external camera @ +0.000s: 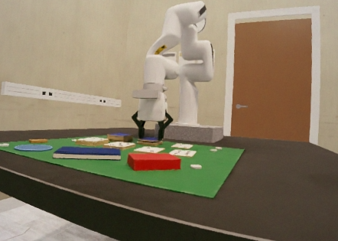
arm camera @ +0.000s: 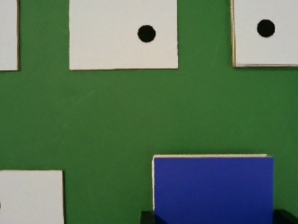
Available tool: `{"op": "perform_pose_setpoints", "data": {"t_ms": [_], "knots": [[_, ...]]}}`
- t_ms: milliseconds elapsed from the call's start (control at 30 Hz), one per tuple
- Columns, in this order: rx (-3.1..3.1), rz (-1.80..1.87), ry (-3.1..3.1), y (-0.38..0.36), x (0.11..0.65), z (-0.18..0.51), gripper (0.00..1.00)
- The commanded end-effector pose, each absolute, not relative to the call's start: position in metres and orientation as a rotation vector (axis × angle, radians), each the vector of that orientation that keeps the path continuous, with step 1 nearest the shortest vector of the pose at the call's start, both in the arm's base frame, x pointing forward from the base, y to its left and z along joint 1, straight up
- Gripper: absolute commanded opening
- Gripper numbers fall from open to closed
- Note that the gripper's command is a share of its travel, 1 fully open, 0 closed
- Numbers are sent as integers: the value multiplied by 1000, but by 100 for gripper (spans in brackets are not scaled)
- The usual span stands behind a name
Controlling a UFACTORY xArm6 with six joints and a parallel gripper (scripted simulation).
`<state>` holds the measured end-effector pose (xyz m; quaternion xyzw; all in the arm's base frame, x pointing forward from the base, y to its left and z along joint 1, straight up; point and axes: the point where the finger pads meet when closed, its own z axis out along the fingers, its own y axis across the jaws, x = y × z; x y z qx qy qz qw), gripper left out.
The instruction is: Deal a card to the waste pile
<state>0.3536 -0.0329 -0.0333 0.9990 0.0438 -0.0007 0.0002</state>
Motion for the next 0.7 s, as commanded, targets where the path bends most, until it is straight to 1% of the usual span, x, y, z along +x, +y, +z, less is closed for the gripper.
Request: {"op": "perform_pose_setpoints", "data": {"t_ms": [0, 667], "knots": [[3138, 3, 138, -33, 355, -33, 73], [3138, 3, 138, -33, 355, -38, 73]]}}
